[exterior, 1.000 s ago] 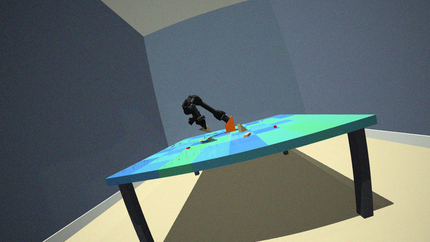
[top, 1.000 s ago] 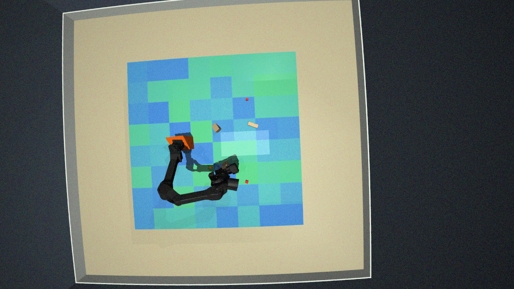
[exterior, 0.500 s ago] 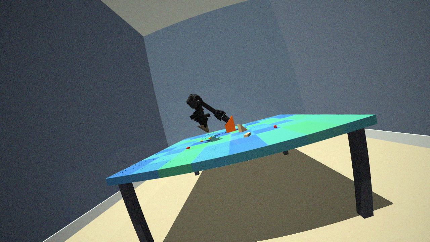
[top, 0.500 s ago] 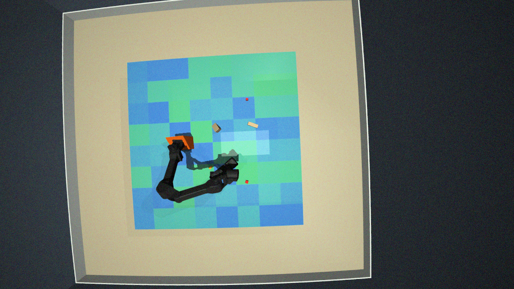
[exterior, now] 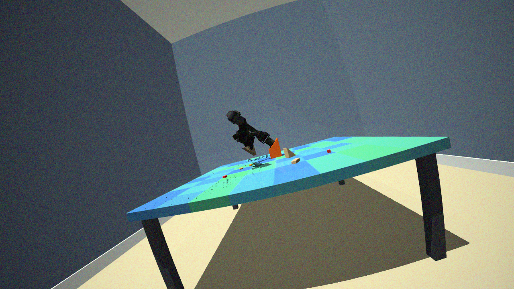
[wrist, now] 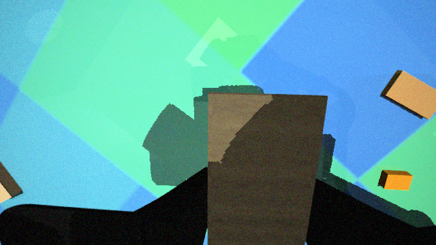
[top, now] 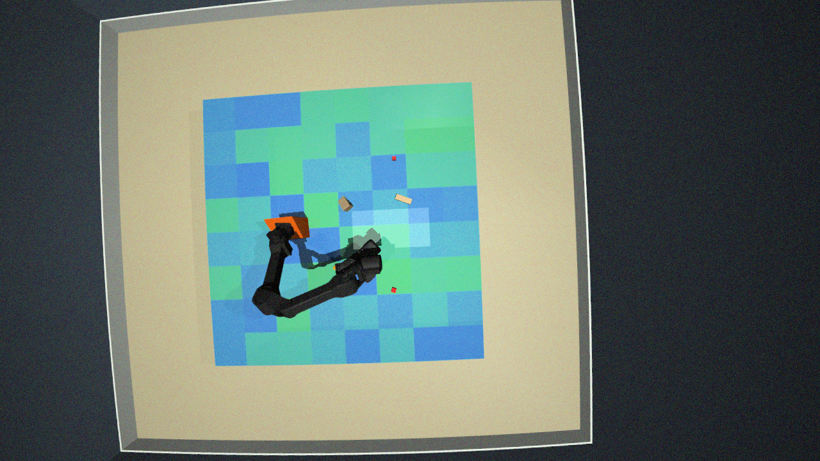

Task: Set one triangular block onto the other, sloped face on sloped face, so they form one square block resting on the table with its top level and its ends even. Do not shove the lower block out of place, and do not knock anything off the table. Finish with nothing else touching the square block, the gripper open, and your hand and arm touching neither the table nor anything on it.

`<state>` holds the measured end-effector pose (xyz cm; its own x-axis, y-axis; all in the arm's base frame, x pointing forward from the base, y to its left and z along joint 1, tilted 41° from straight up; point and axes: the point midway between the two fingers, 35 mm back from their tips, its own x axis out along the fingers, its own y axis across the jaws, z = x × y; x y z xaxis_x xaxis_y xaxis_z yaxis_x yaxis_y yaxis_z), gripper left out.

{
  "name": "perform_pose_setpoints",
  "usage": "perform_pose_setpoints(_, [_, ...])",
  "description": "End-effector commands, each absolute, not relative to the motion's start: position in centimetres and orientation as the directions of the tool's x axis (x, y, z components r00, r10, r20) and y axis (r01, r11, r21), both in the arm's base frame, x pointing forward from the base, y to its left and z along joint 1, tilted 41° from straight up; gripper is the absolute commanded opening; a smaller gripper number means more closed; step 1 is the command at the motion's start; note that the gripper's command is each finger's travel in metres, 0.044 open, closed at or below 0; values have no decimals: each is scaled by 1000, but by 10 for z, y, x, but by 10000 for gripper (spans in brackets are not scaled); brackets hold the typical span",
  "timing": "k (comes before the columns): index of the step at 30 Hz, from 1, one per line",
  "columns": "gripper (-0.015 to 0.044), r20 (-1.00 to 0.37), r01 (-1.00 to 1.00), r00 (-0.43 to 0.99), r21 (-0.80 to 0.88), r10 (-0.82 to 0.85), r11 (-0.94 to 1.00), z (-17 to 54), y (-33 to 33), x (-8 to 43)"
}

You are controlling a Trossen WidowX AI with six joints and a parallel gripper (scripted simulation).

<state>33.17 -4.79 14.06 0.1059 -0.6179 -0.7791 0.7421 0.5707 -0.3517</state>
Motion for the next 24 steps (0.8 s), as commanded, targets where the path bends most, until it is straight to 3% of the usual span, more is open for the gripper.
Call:
perform_pose_setpoints(1, [0,-790,737,107,-345,-604,581,131,-30,331])
perform_pose_setpoints(24, [0,-819,720,102,-331,-565,610,77,66,313])
